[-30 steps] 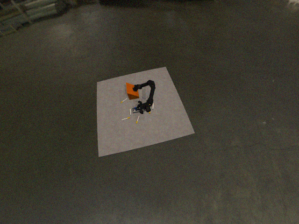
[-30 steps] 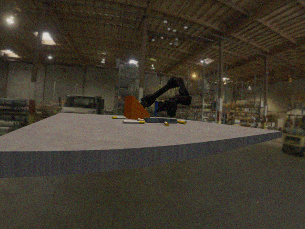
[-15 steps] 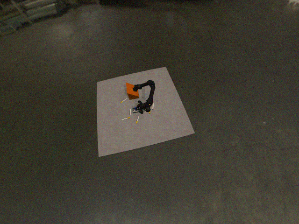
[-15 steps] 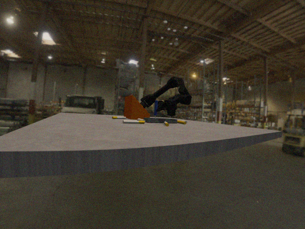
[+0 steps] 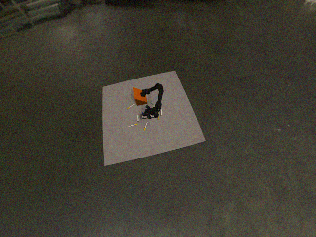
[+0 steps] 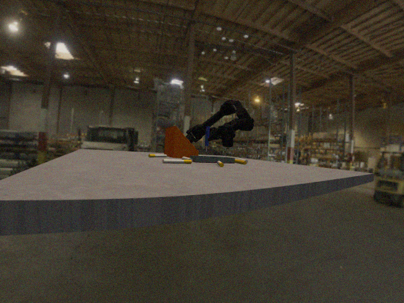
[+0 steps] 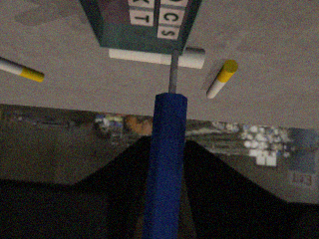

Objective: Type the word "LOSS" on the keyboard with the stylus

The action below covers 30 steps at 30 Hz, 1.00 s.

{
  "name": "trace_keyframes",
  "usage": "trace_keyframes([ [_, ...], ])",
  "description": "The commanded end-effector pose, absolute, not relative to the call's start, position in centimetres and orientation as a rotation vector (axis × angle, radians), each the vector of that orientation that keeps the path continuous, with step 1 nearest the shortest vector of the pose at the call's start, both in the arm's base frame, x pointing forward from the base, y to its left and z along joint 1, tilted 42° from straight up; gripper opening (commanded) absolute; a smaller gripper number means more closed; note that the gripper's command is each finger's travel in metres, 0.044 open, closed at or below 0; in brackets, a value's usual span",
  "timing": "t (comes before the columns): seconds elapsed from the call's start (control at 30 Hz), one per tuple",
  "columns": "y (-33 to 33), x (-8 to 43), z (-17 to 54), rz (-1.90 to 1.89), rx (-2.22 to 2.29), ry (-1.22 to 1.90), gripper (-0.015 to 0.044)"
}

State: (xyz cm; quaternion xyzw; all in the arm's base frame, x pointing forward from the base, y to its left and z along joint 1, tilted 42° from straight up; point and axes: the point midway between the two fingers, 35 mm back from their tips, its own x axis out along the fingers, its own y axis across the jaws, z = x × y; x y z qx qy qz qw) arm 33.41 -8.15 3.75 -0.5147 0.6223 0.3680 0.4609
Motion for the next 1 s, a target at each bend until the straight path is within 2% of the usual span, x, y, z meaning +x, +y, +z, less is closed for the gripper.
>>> trace_keyframes([
  [0.0,-8.3,33.4,3.6,0.904,-1.265,1.532,0.0018],
  [0.03,-8.4,33.4,3.5,0.905,-1.266,1.532,0.0],
  [0.3,-11.3,32.7,1.3,0.913,-1.274,1.534,0.0],
  [0.8,-10.0,32.9,-0.2,0.914,-1.274,1.534,0.0],
  [0.9,-9.9,32.9,-0.4,0.914,-1.274,1.533,0.0079],
  [0.97,-9.9,33.0,-0.5,0.914,-1.274,1.533,0.0081],
])
